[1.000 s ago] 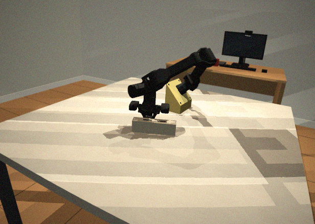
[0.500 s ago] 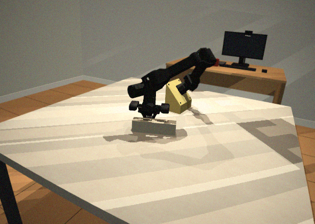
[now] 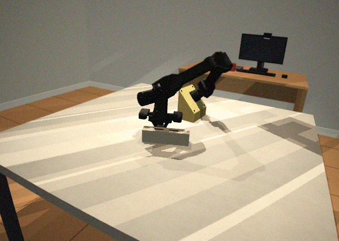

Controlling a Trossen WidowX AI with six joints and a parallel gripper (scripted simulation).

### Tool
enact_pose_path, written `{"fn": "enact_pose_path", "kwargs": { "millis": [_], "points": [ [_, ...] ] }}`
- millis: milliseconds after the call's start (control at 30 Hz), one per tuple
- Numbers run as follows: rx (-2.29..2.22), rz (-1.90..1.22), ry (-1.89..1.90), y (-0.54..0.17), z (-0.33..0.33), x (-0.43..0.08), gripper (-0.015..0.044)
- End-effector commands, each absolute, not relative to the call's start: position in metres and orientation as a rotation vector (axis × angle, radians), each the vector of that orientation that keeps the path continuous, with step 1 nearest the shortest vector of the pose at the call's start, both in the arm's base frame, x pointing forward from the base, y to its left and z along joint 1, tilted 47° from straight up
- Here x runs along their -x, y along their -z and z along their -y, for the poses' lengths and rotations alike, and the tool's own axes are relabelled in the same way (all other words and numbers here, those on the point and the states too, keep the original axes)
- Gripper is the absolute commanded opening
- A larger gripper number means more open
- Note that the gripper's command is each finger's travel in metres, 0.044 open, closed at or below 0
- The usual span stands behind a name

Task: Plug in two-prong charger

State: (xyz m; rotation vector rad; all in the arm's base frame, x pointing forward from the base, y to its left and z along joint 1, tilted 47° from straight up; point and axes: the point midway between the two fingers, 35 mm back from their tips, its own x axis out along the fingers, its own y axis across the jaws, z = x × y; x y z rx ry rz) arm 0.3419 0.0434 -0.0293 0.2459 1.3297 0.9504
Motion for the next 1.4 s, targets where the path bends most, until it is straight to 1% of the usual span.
{"fn": "enact_pose_path", "kwargs": {
  "millis": [0, 1367],
  "points": [
    [-0.235, -1.303, -0.954, 0.0263, -0.0470, -0.3523, 0.0000],
    [-0.235, -1.303, -0.954, 0.0271, -0.0491, -0.3534, 0.0000]
  ]
}}
